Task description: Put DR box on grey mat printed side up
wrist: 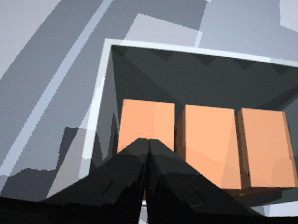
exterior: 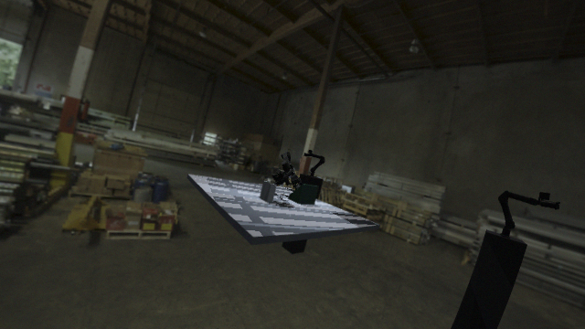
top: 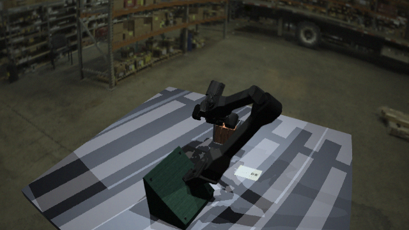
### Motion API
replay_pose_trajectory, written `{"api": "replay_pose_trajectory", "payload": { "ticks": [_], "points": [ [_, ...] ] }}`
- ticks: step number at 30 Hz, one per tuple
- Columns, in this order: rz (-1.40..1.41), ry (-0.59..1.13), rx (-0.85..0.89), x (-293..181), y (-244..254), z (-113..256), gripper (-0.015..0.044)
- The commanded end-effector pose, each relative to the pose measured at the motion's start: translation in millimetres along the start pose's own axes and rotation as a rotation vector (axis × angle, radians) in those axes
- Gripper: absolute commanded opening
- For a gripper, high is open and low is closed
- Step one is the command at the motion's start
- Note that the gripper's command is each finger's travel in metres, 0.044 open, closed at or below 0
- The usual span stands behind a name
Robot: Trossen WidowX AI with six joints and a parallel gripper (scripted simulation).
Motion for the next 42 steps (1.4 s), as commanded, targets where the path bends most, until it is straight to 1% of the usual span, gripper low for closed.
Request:
{"api": "replay_pose_trajectory", "payload": {
  "ticks": [1, 14, 42],
  "points": [
    [0.001, -0.003, 0.004, -3.2, -0.4, -3.3, 0.0000],
    [0.001, -0.003, 0.004, -7.6, -1.1, -7.8, 0.0000],
    [0.002, -0.003, 0.005, -18.3, -2.4, 2.4, 0.0000]
  ]
}}
Point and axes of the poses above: the point midway between the two fingers, 35 mm back from their tips, its own z axis back along the fingers, its own y axis across the jaws, x = y × z, the point moved 1 cm from there along z, back along the fingers, and after that the axes turned 8 degrees about -z, right-handed, at the moved point
